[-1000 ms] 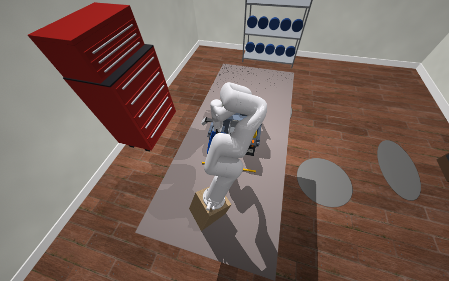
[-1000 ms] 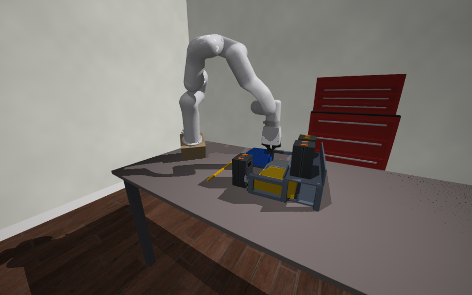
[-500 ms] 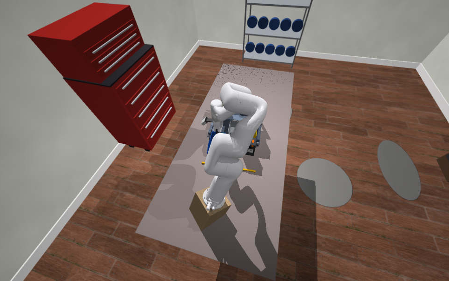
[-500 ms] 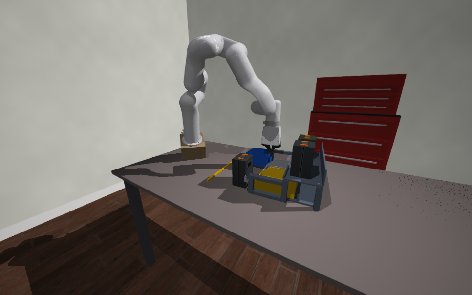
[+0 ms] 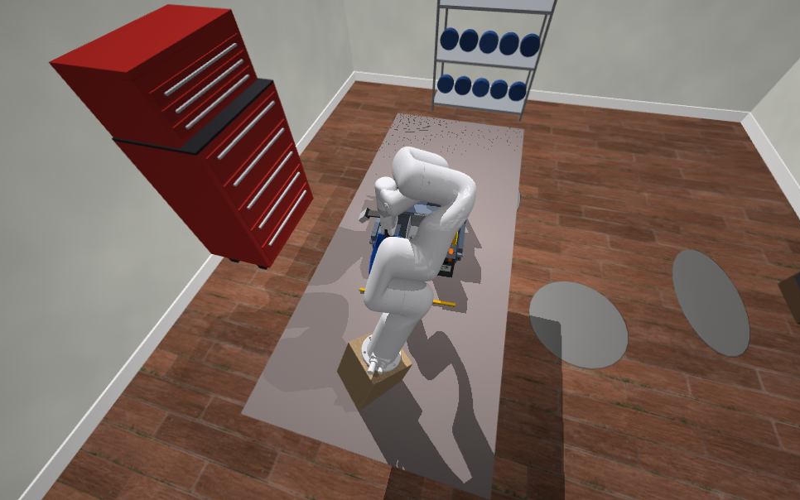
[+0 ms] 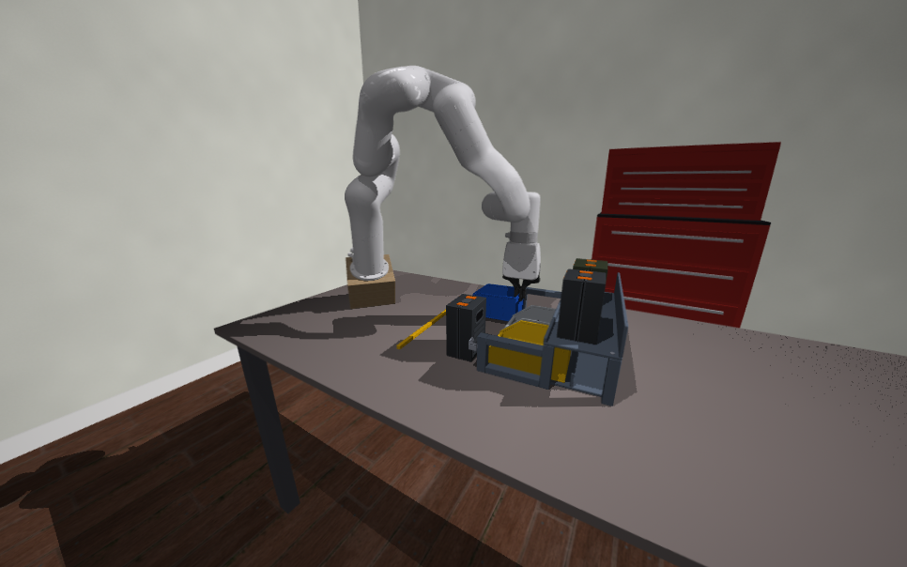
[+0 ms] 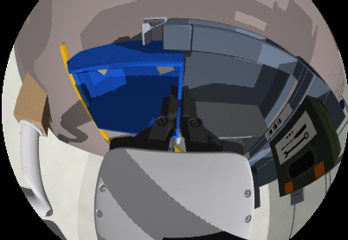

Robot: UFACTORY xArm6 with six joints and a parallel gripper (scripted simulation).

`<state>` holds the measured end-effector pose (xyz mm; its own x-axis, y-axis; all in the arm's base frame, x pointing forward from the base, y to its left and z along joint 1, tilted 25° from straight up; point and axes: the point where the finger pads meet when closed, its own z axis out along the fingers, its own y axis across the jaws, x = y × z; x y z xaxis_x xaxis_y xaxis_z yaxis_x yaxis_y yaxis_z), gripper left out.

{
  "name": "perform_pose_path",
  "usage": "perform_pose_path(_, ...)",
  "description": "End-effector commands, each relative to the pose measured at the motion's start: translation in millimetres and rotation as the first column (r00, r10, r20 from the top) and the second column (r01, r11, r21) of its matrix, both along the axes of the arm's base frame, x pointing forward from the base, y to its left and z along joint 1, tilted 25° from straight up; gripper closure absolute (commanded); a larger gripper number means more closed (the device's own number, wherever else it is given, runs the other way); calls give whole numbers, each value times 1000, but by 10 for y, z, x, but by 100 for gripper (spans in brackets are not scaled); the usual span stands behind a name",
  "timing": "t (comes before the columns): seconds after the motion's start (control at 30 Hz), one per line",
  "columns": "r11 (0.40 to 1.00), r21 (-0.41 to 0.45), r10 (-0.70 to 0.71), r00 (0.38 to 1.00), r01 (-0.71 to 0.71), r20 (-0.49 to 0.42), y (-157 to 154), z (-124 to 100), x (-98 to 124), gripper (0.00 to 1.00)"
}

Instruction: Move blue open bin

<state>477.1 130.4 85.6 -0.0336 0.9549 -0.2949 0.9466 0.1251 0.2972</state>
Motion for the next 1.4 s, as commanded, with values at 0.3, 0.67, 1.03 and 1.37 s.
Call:
perform_pose_path(0.3,1000,2,1,1000,-1,4,25,70,-9,100)
perform_pose_path(0.67,1000,2,1,1000,-1,4,24,68,-9,100)
perform_pose_path(1.03,1000,2,1,1000,-1,4,23,62,-6,100)
perform_pose_path(1.37,1000,2,1,1000,-1,4,10,32,-100,100)
